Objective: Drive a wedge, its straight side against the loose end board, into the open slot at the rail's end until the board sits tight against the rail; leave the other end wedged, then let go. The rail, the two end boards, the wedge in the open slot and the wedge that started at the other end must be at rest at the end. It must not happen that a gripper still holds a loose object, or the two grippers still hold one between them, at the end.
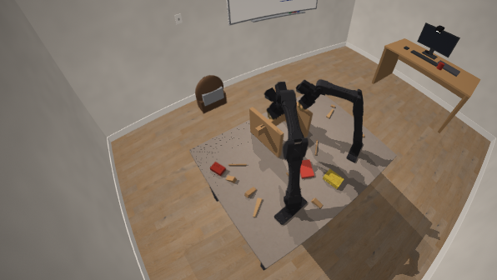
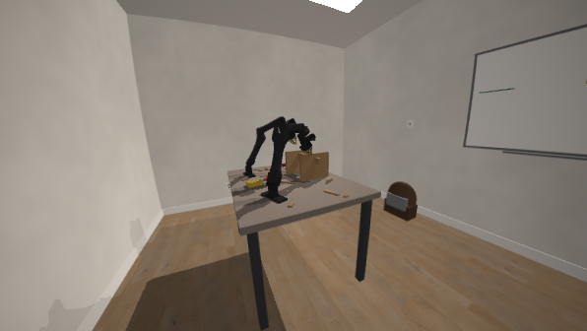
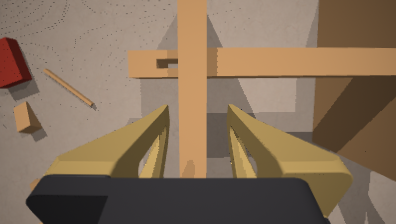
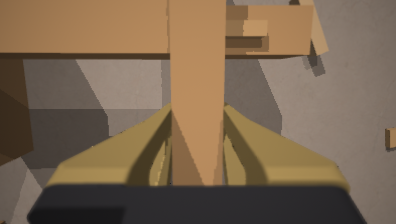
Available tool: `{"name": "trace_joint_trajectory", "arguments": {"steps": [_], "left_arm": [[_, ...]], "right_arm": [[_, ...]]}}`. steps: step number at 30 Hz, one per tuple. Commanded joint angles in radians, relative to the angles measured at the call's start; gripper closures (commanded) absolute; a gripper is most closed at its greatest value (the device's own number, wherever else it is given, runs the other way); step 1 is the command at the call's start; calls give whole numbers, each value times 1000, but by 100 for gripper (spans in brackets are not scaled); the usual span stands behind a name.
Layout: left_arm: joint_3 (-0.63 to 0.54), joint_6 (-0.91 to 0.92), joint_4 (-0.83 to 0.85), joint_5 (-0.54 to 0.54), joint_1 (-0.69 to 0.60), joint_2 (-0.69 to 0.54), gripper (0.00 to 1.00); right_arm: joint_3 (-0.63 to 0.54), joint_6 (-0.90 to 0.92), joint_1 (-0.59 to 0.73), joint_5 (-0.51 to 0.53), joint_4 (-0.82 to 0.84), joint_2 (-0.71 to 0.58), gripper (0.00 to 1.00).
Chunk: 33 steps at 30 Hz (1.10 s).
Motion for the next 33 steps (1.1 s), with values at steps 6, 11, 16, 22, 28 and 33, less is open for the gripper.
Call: {"name": "trace_joint_trajectory", "arguments": {"steps": [6,11,16,22,28,33], "left_arm": [[23,-1,-23,-10,-5,-28,60],[-37,12,-25,-10,-7,-44,60],[40,-2,-21,-10,-8,-28,60],[49,-4,-20,-10,-8,2,60],[49,-4,-20,-10,-9,3,60],[49,-4,-20,-10,-9,3,60]], "right_arm": [[30,-9,-3,12,36,-53,100],[30,-9,-3,12,36,-53,100],[30,-9,-3,12,36,-53,100],[30,-9,-3,12,36,-53,100],[31,-9,-3,12,36,-44,61],[31,-9,-3,12,36,-50,61]]}}
